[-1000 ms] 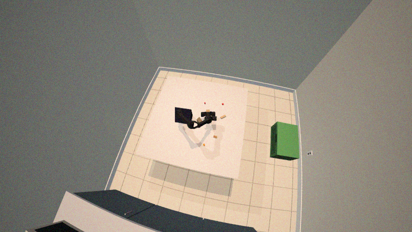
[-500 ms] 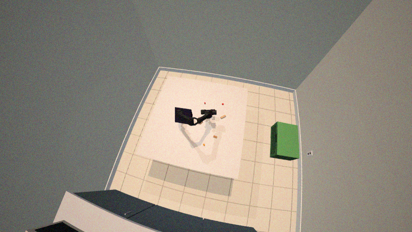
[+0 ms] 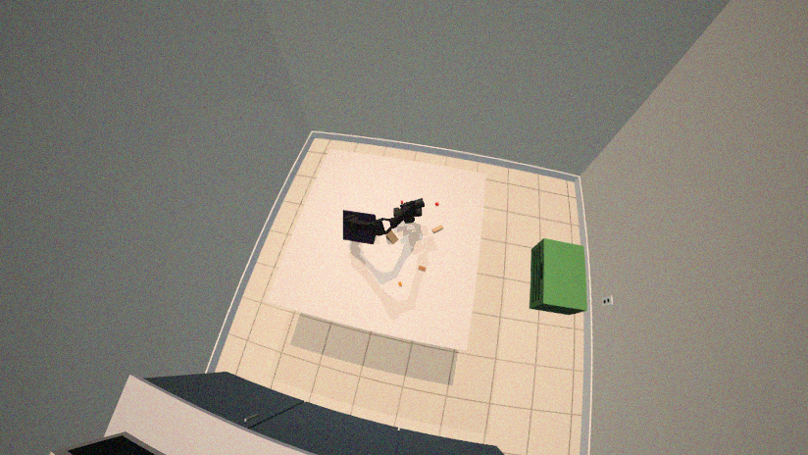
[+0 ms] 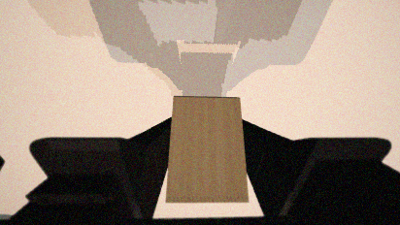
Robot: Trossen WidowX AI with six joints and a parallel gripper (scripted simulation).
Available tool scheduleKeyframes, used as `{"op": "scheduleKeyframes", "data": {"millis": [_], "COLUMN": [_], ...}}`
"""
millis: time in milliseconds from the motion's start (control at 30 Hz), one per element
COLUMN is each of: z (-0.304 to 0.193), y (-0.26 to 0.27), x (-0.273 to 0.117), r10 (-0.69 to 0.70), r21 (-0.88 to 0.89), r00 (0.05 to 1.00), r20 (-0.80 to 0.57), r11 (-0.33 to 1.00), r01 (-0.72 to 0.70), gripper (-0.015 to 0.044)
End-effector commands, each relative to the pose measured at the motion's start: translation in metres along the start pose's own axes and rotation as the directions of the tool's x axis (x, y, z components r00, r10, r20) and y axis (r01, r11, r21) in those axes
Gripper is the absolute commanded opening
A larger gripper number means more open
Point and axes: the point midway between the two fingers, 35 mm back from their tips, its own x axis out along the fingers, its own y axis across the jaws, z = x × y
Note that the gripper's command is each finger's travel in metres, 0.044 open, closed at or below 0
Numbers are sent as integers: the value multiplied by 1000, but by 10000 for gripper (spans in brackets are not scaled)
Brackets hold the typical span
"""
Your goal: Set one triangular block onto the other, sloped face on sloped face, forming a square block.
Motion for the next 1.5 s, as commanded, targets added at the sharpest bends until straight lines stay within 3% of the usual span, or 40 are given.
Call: {"op": "scheduleKeyframes", "data": {"millis": [0, 300, 700, 733, 1267, 1467], "z": [-7, -24, -47, -42, -42, -42], "y": [1, 1, 1, 0, 0, 0], "x": [-3, -4, 0, 0, 0, 0], "r10": [6, 6, 5, -2, -2, -2], "r21": [1, 2, 4, 3, 3, 3], "r00": [996, 953, 823, 853, 853, 853], "r20": [92, 303, 568, 522, 522, 522], "r11": [1000, 1000, 1000, 1000, 1000, 1000], "r01": [-7, -7, -8, 1, 1, 1], "gripper": [0, 0, 0, 26, 440, 440]}}
